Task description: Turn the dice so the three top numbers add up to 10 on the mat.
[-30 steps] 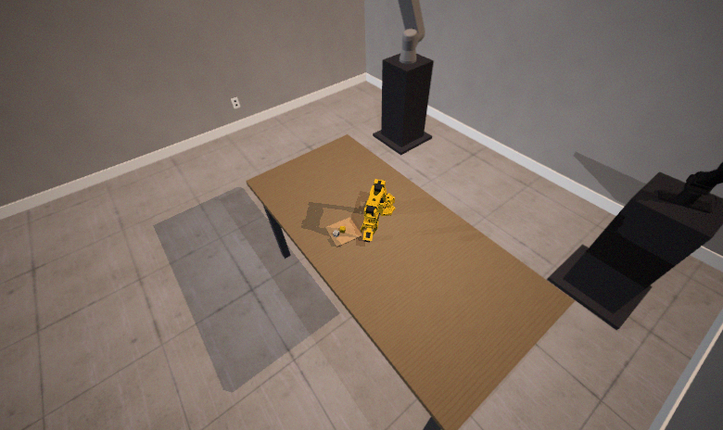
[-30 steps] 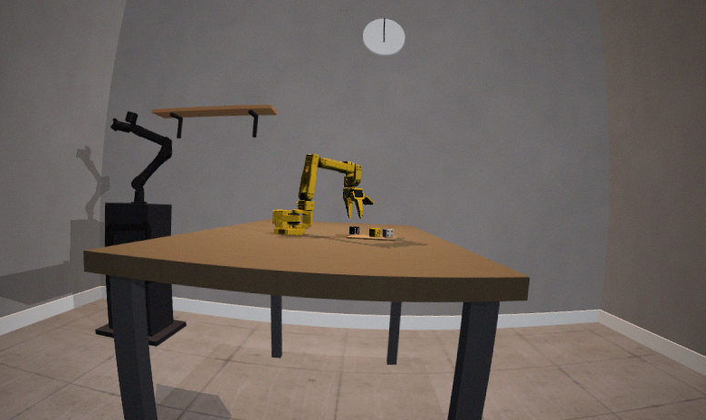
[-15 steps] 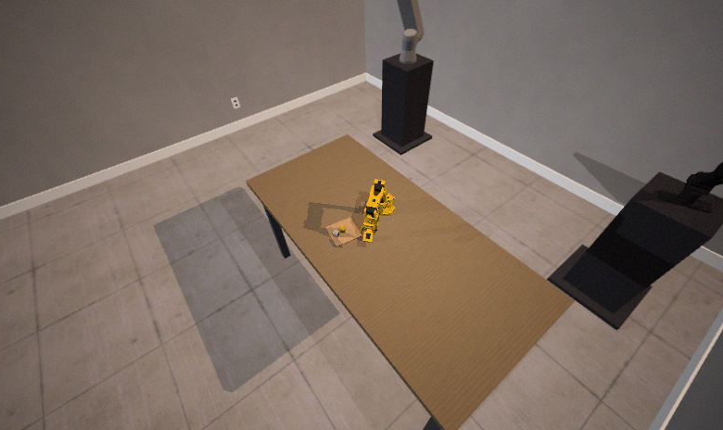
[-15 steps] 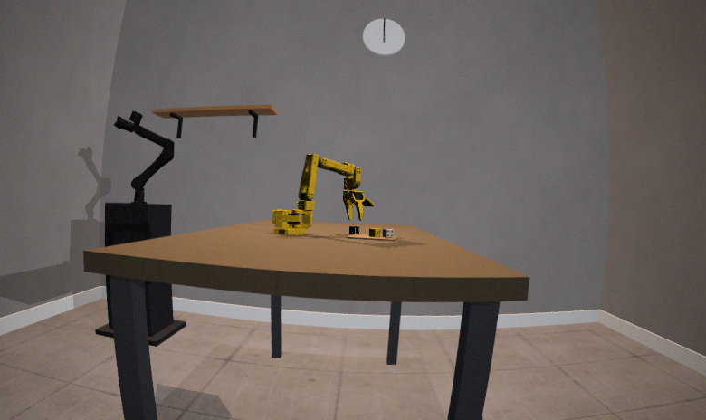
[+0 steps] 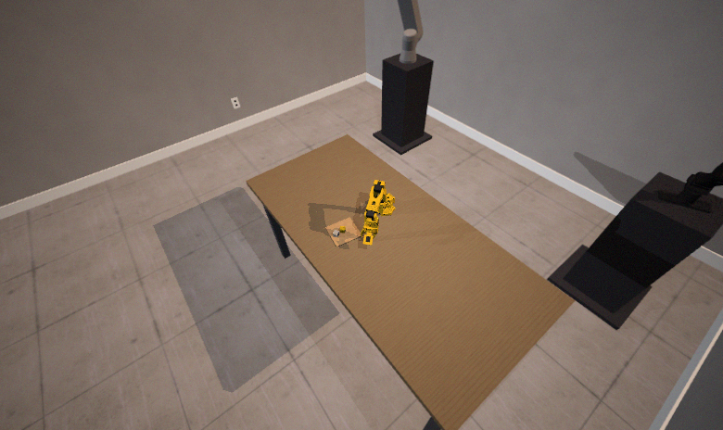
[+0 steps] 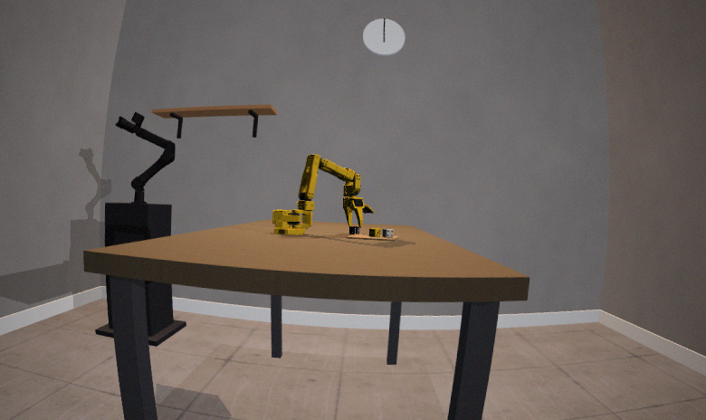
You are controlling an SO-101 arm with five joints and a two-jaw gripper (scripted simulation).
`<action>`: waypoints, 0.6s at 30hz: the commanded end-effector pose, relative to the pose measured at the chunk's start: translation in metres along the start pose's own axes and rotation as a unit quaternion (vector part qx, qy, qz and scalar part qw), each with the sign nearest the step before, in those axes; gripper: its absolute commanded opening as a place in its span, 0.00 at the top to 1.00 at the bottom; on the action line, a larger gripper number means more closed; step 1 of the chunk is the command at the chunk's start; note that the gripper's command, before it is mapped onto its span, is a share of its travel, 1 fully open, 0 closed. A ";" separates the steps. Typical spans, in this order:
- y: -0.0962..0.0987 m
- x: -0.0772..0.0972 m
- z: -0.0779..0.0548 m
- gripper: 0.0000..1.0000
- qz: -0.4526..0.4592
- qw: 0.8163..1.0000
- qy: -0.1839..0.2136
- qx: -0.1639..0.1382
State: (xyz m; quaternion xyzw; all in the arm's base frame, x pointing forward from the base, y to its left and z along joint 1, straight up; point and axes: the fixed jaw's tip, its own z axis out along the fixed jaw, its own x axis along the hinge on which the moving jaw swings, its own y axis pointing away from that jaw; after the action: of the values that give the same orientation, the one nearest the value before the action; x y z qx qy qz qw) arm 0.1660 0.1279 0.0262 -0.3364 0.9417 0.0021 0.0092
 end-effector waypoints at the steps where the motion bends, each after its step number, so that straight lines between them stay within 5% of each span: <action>1: 0.002 -0.004 -0.001 0.69 -0.009 1.000 -0.017 0.001; 18: 0.002 -0.003 0.006 0.69 -0.009 1.000 -0.017 0.001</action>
State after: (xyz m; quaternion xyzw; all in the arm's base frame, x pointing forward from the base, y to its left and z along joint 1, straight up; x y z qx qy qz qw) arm 0.1664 0.1282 0.0171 -0.3364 0.9416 0.0031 0.0130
